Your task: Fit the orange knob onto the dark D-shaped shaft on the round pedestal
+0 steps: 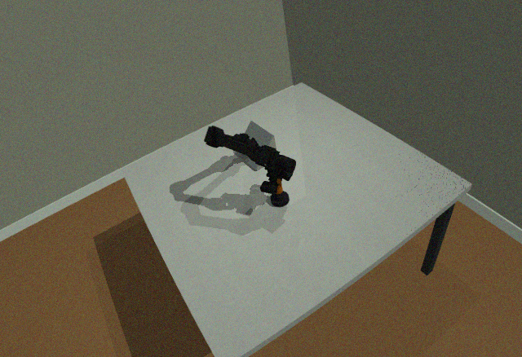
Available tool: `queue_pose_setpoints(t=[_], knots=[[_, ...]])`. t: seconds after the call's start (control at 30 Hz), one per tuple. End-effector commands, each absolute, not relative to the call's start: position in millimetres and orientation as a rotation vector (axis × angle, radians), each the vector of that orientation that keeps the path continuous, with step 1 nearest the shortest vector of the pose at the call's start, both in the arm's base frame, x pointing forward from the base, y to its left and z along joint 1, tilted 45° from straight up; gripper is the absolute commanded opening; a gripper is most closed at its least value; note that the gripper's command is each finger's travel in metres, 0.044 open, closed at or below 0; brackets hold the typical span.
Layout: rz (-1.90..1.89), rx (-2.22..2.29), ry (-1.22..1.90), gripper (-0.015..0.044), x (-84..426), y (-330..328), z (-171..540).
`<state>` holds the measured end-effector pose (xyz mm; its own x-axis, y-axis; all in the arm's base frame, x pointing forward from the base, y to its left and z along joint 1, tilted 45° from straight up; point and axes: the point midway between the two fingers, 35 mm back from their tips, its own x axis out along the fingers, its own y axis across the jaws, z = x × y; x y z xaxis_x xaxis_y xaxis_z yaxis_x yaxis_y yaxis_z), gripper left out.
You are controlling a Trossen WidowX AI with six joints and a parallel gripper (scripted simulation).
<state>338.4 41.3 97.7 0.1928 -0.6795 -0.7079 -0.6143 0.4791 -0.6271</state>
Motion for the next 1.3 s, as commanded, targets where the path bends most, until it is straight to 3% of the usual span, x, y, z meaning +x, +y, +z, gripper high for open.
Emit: queue_pose_setpoints(t=[0.0, 1.27], knots=[[0.011, -1.277, 1.502, 0.0000, 338.9, 40.9, 98.1], [0.218, -1.489, 1.538, 0.0000, 339.0, 39.2, 96.7]])
